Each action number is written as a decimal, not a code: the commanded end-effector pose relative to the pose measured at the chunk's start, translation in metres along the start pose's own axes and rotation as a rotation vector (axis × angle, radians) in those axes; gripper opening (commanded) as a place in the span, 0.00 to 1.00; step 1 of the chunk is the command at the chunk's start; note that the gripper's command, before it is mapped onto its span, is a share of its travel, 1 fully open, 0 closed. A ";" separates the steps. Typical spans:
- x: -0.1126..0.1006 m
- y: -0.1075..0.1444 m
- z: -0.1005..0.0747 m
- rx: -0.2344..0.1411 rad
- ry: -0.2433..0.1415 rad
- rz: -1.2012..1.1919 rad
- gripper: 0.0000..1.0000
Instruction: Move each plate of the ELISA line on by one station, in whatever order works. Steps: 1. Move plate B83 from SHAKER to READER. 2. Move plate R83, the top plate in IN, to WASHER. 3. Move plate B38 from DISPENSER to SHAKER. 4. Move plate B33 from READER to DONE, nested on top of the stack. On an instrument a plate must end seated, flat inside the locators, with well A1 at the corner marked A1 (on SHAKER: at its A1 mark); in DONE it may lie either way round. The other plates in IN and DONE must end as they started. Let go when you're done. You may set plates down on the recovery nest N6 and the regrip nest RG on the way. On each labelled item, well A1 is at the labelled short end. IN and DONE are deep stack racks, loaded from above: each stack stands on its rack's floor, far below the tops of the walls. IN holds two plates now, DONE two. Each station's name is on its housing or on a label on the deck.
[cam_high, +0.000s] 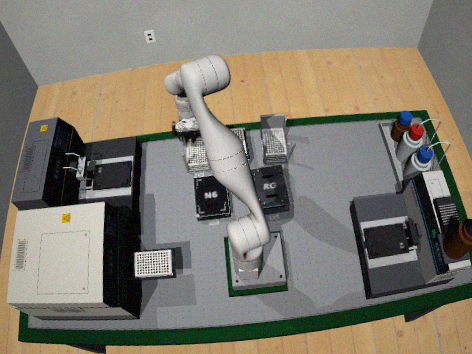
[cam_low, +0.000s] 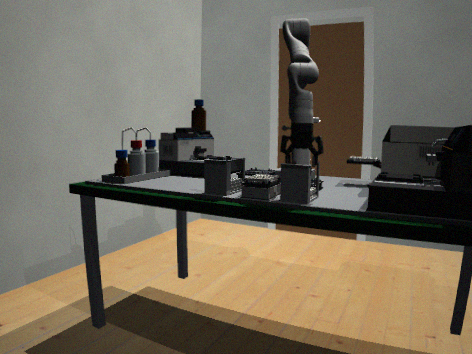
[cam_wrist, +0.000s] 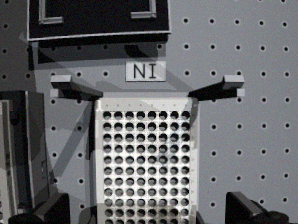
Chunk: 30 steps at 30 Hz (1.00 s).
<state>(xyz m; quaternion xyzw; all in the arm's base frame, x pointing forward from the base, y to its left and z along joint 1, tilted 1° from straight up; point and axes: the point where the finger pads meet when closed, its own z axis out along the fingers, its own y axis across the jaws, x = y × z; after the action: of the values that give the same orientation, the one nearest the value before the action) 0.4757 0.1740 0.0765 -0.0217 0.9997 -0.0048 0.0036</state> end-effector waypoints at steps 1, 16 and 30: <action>-0.001 0.000 0.004 -0.001 -0.002 0.000 1.00; -0.001 0.000 0.022 -0.001 -0.002 0.000 1.00; -0.001 0.000 0.038 -0.001 -0.002 0.000 1.00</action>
<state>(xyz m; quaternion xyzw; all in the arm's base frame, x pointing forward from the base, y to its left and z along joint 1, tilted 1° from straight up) 0.4760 0.1737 0.0418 -0.0217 0.9997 -0.0048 0.0036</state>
